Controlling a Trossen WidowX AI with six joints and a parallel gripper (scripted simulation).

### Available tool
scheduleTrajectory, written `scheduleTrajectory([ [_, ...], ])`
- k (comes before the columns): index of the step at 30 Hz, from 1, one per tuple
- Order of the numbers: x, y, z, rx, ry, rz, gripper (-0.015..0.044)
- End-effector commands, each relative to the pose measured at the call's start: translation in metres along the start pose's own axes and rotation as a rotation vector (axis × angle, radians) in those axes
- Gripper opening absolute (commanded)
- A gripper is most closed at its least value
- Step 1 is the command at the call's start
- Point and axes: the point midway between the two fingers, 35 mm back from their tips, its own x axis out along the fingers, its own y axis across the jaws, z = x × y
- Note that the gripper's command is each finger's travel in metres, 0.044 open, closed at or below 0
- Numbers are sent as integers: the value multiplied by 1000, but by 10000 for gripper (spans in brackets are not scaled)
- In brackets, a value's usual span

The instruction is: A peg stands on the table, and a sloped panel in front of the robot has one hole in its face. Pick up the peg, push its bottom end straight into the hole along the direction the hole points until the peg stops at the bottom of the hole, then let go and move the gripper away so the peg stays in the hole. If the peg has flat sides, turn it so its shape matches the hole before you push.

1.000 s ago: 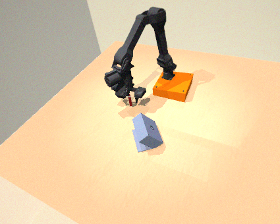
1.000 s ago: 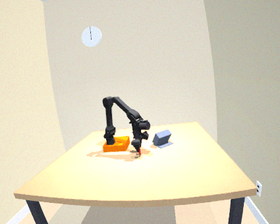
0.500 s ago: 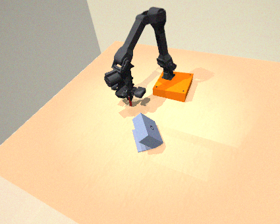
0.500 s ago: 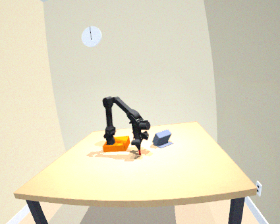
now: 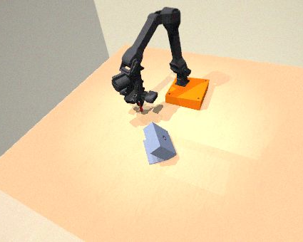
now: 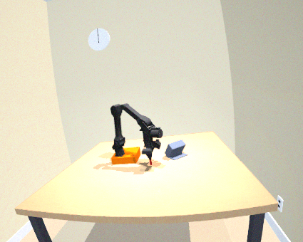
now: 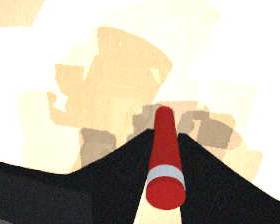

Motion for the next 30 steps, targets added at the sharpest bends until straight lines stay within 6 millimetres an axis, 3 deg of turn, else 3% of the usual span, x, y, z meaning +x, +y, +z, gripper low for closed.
scheduleTrajectory([
  [1,-20,-1,2,4,-14,-8,0],
  [12,-62,1,2,2,-11,-7,0],
  [30,-61,12,10,-112,16,-50,0],
])
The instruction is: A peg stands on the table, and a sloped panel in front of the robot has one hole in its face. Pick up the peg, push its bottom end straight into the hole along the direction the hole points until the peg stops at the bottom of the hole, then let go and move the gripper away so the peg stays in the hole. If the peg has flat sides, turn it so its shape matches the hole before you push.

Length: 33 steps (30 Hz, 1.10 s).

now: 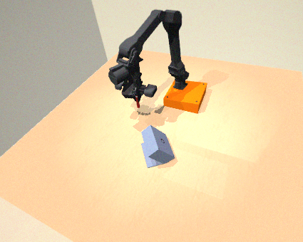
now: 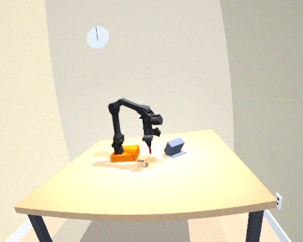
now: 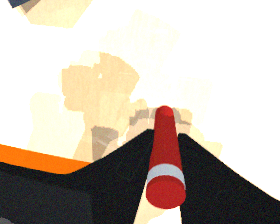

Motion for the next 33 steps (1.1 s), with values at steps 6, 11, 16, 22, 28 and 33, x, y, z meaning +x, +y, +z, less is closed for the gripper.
scheduleTrajectory([
  [6,2,6,5,-73,22,-26,0],
  [11,2,10,9,-113,30,-41,0],
  [16,2,14,12,-153,39,-56,0],
  [22,2,19,15,-201,49,-75,0],
  [28,2,25,19,-249,59,-93,0],
  [33,2,29,22,-288,67,-109,0],
])
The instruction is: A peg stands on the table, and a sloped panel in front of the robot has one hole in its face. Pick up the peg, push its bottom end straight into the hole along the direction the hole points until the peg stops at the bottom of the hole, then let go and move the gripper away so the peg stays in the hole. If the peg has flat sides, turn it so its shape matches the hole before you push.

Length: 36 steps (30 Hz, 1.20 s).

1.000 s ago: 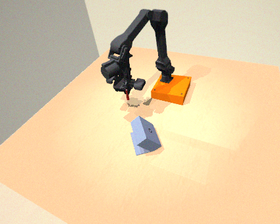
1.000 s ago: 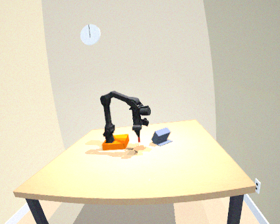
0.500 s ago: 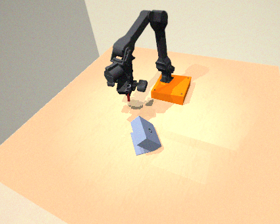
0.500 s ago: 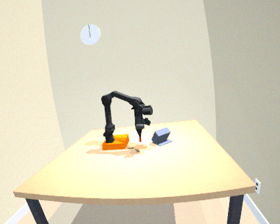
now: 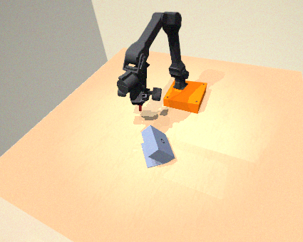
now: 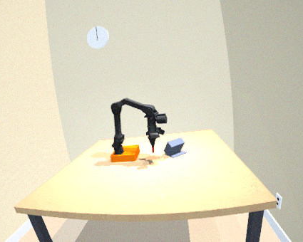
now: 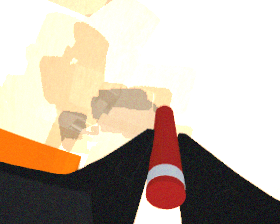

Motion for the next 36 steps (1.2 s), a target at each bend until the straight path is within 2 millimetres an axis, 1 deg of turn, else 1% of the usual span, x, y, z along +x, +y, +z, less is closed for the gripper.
scheduleTrajectory([
  [1,1,2,3,-35,14,-11,0],
  [36,-4,29,30,-313,67,-129,0],
])
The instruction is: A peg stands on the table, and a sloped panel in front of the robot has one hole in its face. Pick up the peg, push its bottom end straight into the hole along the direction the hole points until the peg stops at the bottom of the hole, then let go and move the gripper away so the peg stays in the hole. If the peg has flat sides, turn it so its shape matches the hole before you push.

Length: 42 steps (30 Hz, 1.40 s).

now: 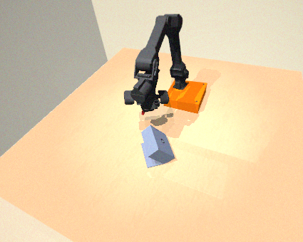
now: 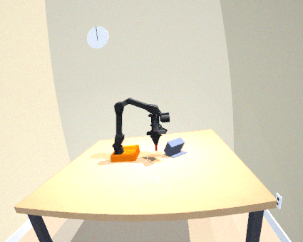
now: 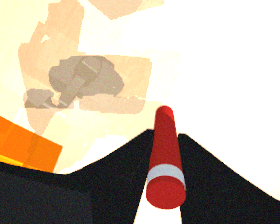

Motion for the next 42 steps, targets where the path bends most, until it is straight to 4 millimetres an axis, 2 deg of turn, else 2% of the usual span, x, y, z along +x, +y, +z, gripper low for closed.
scheduleTrajectory([
  [1,0,2,4,-36,13,-12,0],
  [42,-15,29,42,-356,73,-167,0],
])
